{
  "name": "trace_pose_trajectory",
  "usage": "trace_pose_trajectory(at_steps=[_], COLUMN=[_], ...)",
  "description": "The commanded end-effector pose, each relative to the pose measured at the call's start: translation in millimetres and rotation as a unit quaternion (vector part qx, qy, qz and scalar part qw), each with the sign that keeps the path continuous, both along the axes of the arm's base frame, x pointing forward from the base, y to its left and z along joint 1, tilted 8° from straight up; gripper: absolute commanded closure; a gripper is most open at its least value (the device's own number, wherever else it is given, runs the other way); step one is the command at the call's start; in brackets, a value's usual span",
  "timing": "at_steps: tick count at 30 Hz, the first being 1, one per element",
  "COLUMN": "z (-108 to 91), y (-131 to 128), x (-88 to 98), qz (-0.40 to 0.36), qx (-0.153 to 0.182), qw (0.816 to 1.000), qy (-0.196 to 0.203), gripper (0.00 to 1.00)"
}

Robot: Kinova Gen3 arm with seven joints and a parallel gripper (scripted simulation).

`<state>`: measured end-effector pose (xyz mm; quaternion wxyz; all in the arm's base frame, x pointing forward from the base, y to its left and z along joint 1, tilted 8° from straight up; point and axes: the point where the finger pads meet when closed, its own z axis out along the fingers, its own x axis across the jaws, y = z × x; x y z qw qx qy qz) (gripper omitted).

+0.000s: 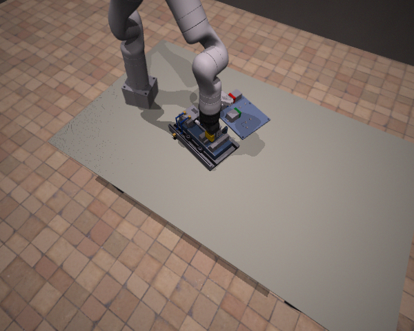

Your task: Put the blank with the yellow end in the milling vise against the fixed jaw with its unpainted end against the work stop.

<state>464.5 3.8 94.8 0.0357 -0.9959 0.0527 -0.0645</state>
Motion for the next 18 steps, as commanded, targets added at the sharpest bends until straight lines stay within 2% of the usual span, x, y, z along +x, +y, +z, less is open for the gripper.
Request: trace_pose_trajectory(at_steps=[1,18], z=[0.1,0.1], y=[-0.2,-0.2], x=[0.7,0.7], qz=[-0.003,-0.003], qx=[0.0,0.0], qw=[1.0,1.0], qy=[-0.001,-0.001], gripper=[1.0,1.0])
